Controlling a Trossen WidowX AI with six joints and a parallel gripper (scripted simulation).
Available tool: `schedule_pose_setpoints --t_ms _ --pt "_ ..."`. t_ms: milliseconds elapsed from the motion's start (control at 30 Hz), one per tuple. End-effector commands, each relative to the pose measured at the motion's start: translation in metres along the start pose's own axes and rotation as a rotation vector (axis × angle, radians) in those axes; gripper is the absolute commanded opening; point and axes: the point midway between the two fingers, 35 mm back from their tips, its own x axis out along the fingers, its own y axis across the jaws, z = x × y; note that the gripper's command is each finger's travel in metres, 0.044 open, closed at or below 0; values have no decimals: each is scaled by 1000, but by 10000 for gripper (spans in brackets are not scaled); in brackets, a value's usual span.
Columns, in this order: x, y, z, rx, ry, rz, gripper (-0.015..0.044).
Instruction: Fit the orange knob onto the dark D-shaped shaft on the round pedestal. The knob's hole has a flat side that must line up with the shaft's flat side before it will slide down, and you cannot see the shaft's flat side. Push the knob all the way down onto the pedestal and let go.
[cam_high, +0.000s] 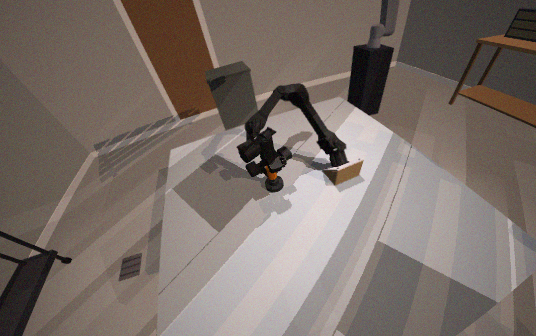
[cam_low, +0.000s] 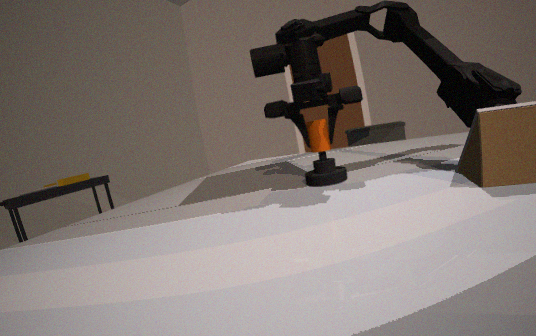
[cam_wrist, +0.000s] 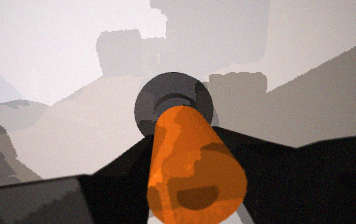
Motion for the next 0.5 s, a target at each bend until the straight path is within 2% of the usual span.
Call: schedule_pose_setpoints --t_ms 0,467 --pt "1 0 1 -18 1 0 0" --pt "3 1 0 -18 1 0 0"
